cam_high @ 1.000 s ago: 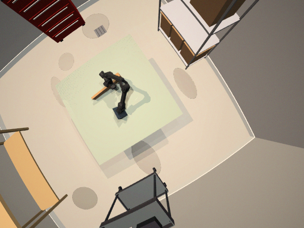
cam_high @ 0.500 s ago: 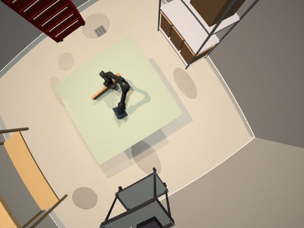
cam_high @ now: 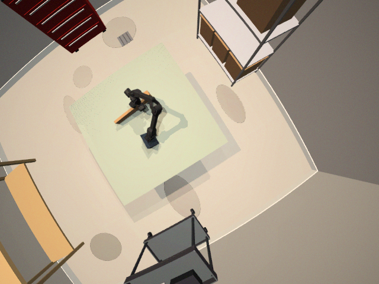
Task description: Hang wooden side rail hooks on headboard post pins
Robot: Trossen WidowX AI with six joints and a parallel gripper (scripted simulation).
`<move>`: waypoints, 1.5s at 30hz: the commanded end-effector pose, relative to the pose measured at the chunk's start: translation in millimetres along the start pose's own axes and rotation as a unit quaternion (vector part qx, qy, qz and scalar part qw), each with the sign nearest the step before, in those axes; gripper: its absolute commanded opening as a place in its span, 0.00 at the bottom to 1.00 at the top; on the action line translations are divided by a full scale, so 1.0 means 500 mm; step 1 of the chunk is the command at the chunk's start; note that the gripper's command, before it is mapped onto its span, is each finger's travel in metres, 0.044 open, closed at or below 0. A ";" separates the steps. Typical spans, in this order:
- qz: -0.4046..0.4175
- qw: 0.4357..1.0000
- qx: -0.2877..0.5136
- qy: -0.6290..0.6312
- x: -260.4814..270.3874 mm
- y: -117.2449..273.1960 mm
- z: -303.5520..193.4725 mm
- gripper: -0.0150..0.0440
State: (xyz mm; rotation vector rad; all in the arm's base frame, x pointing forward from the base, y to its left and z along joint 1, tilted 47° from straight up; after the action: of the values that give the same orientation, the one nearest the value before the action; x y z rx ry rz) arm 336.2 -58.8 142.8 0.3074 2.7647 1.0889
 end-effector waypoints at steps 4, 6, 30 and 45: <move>-0.004 1.000 0.001 0.000 0.000 0.002 -0.003 0.25; -0.004 1.000 0.001 0.000 0.000 0.001 -0.003 0.25; -0.004 1.000 0.001 0.000 0.000 -0.006 -0.003 0.25; -0.004 1.000 0.001 0.000 0.000 -0.011 -0.003 0.25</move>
State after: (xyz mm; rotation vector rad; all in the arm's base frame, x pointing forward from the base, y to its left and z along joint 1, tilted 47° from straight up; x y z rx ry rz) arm 335.0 -63.5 139.9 0.3035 2.7626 1.0975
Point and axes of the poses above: the point midway between the two fingers, 35 mm back from their tips, its own y axis back along the fingers, its own x axis across the jaws, z = x × y, the point moved 8 cm from there along y, back along the fingers, and after that the axes turned 8 degrees about -y, right-handed, at the moved point
